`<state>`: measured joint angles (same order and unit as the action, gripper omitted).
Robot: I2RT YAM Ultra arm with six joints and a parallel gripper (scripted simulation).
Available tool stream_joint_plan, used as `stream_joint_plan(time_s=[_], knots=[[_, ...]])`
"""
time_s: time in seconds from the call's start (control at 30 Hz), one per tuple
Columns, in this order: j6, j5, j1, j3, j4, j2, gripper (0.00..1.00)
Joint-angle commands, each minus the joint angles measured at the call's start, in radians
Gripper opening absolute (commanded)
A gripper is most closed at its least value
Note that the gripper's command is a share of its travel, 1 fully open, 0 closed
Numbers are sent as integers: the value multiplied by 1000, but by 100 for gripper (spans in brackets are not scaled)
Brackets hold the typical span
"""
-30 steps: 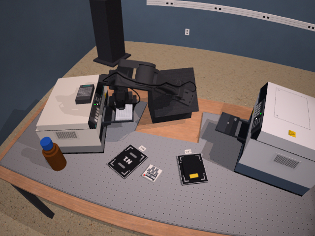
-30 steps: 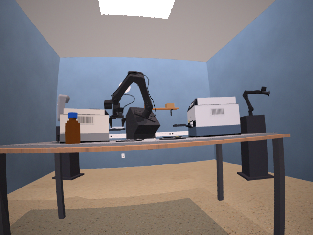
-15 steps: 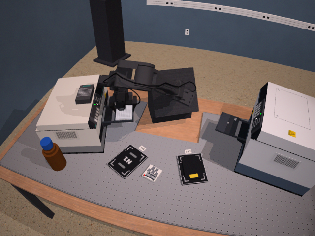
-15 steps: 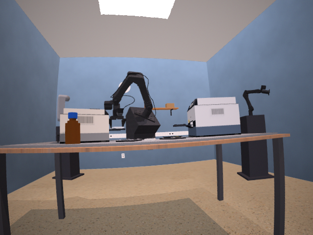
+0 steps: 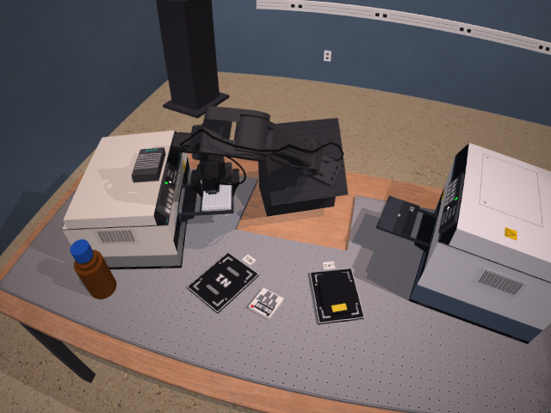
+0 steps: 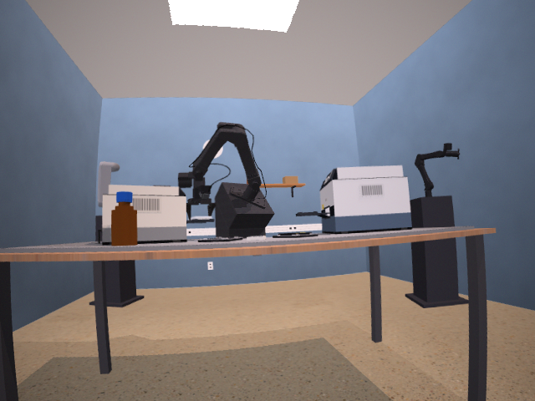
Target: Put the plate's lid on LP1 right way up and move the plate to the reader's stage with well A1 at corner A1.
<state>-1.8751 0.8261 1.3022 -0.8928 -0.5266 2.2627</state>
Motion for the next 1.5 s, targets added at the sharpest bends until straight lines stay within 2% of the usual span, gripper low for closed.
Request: stream_joint_plan(time_s=[0.0, 0.2, 0.9, 1.47], knots=[[6, 5, 8, -3, 0, -4, 100], [6, 5, 8, -3, 0, -4, 99], [7, 6, 8, -3, 1, -4, 86], [7, 6, 8, -3, 1, -4, 86]])
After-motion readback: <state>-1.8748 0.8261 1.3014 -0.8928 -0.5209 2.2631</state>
